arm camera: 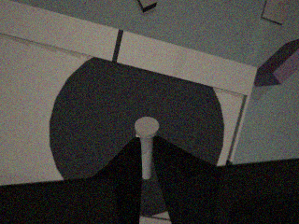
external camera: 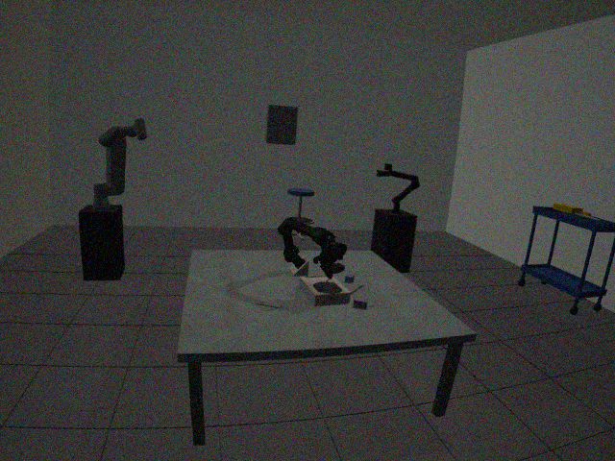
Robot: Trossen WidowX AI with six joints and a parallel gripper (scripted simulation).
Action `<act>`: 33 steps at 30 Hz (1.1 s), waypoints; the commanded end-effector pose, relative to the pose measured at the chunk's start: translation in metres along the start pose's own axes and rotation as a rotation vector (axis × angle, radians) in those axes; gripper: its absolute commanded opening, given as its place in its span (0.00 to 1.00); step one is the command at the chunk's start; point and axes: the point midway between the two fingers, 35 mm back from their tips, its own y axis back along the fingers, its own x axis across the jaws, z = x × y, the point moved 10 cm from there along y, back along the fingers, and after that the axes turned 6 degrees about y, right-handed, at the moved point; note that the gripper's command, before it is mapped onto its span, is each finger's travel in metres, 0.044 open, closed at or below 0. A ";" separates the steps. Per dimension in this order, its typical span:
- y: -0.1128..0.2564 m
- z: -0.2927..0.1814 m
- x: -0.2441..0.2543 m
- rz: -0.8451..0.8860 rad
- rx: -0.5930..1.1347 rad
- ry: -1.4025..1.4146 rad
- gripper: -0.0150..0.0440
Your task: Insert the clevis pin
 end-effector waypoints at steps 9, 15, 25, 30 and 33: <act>-0.008 -0.045 0.004 -0.032 -0.333 0.003 0.25; -0.017 -0.065 0.006 -0.047 -0.490 0.005 0.25; -0.038 -0.095 0.009 -0.074 -0.763 0.009 0.25; -0.050 -0.105 0.010 -0.085 -0.879 0.010 0.25; -0.052 -0.107 0.010 -0.088 -0.895 0.010 0.25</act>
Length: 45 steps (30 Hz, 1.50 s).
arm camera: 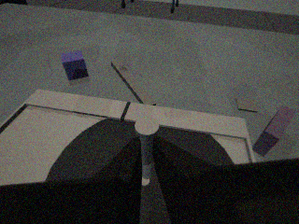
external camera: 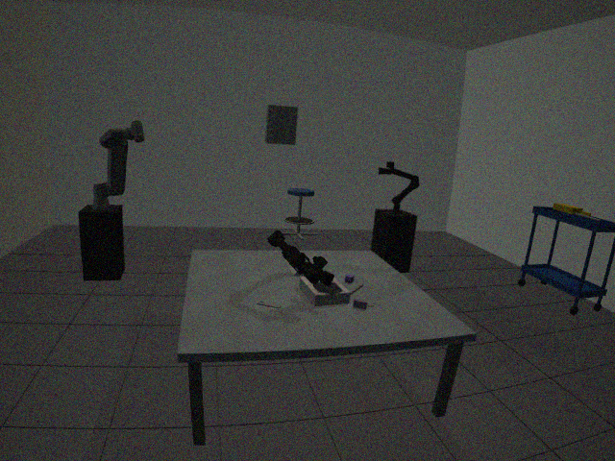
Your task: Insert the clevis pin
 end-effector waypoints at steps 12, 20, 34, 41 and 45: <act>-0.002 -0.007 0.003 -0.005 -0.040 0.005 0.25; -0.007 -0.016 0.004 -0.005 -0.040 0.005 0.25; -0.007 -0.018 0.004 -0.005 -0.040 0.005 0.25; -0.007 -0.017 0.004 -0.005 -0.040 0.005 0.25; -0.007 -0.017 0.004 -0.005 -0.040 0.005 0.25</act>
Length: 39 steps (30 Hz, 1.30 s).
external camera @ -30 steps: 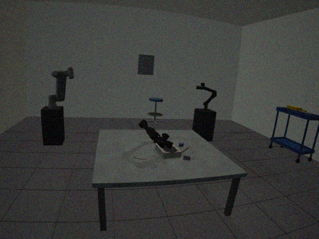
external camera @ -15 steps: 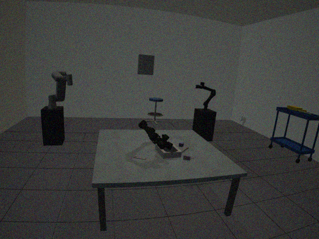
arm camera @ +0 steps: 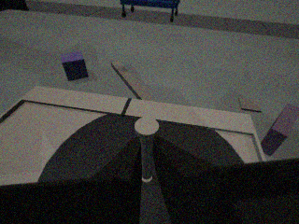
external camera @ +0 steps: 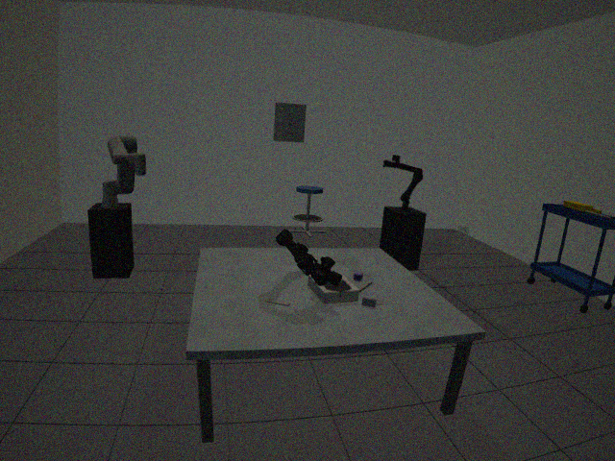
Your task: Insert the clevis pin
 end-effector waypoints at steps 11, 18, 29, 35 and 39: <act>0.001 -0.001 0.000 0.001 0.005 -0.001 0.25; 0.002 -0.001 0.000 0.001 0.005 -0.001 0.25; 0.002 -0.001 0.000 0.001 0.005 -0.001 0.25; 0.002 -0.001 0.000 0.001 0.005 -0.001 0.25; 0.003 -0.004 0.001 -0.003 -0.017 0.002 0.25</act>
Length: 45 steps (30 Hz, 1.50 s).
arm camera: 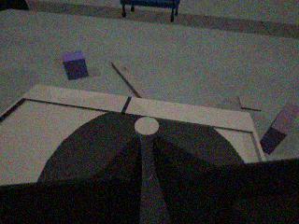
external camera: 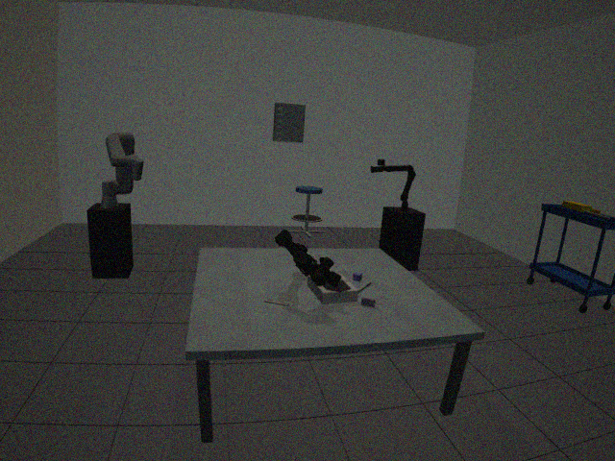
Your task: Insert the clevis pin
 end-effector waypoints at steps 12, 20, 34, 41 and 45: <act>0.000 -0.001 -0.001 0.010 0.001 -0.020 0.25; 0.000 -0.001 0.001 0.007 0.007 -0.011 0.25; 0.002 0.000 0.005 -0.001 0.005 -0.002 0.25; -0.001 -0.002 0.004 0.002 0.004 -0.002 0.25; -0.002 -0.002 0.004 0.002 0.004 -0.002 0.25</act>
